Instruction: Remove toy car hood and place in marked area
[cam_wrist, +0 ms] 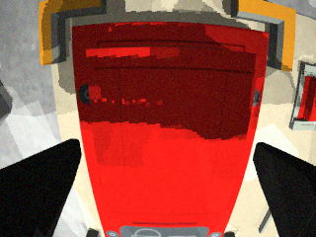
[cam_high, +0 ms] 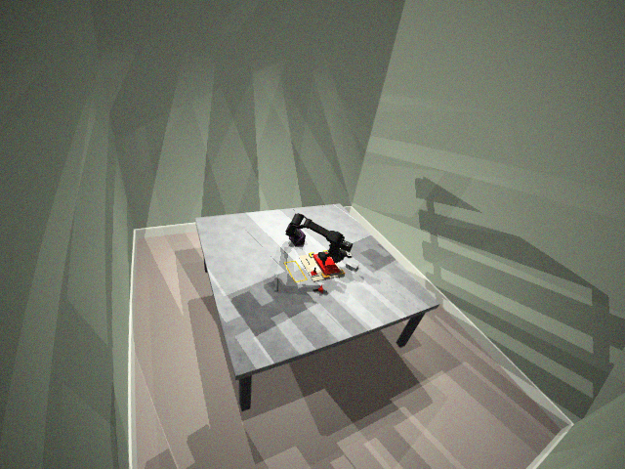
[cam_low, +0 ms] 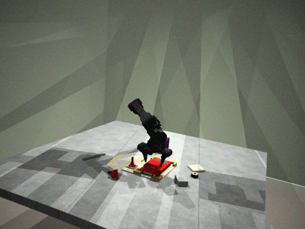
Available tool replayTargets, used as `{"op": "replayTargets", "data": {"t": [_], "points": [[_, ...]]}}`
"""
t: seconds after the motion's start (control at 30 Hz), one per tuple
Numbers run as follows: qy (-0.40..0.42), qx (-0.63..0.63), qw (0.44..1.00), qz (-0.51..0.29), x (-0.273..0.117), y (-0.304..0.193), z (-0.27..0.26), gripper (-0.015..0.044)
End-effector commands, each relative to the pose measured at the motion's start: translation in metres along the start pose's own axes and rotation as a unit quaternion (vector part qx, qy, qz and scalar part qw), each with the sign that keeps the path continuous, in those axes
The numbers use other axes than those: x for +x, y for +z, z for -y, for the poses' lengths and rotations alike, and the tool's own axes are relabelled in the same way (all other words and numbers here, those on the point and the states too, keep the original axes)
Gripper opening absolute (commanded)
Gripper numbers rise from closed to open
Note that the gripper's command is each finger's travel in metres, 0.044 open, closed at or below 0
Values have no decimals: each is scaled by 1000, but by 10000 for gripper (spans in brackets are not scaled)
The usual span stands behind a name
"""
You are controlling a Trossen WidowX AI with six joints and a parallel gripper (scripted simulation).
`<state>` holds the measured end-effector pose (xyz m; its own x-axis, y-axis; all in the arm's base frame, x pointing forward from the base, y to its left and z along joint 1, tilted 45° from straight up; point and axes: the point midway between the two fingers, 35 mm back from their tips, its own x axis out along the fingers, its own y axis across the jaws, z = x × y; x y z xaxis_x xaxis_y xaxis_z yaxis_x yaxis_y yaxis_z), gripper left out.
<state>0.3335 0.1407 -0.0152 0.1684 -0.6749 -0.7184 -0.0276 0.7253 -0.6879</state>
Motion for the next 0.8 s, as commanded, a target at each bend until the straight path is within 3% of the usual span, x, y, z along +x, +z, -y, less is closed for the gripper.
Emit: {"op": "replayTargets", "data": {"t": [0.0,0.63,0.77], "points": [[-2,-2,1000,0,3,0,0,440],[-2,-2,1000,0,12,0,0,440],[0,0,1000,0,10,0,0,335]]}}
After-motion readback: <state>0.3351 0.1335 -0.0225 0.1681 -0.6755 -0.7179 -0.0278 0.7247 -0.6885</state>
